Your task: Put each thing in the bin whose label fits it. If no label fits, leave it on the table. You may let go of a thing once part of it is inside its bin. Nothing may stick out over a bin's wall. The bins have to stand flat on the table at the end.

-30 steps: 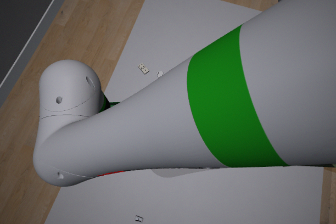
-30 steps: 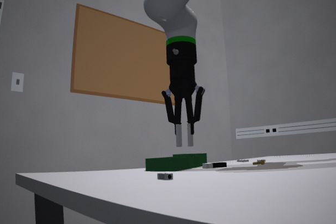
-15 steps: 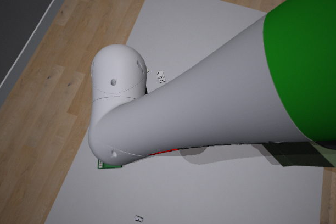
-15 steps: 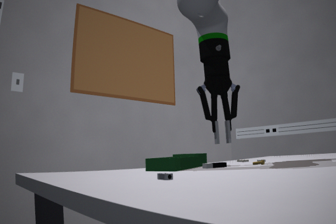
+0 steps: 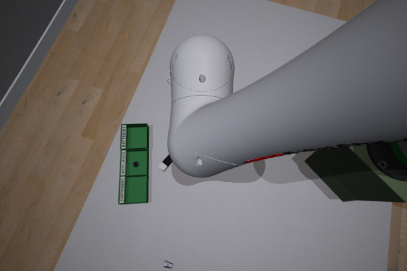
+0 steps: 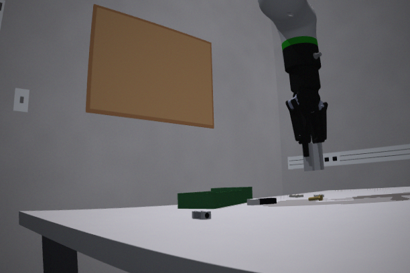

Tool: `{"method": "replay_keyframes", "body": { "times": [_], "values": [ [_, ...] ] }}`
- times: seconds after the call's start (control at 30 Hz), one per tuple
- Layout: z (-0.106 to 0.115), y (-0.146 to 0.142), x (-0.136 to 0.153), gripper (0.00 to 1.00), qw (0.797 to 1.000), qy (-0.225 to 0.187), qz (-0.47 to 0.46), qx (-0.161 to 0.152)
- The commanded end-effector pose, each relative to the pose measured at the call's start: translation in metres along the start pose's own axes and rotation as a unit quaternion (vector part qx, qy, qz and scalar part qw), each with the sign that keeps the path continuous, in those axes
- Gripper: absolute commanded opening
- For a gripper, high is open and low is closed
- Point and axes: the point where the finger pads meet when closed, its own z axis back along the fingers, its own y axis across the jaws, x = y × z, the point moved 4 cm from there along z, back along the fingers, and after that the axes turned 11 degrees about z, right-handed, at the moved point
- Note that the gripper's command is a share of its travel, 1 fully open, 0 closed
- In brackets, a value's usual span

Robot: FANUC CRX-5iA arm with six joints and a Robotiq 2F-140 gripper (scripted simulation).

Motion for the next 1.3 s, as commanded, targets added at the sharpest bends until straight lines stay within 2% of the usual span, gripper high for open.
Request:
{"method": "replay_keyframes", "body": {
  "times": [0.0, 0.07, 1.27],
  "values": [
    [0.0012, 0.0095, 0.0082, 0.26, 0.998, 0.005, 0.061, -0.018],
    [0.0012, 0.0096, 0.0079, 0.26, 0.996, 0.007, 0.084, -0.023],
    [0.0015, 0.0028, 0.0009, 0.26, 0.996, 0.007, 0.084, -0.023]
  ]
}}
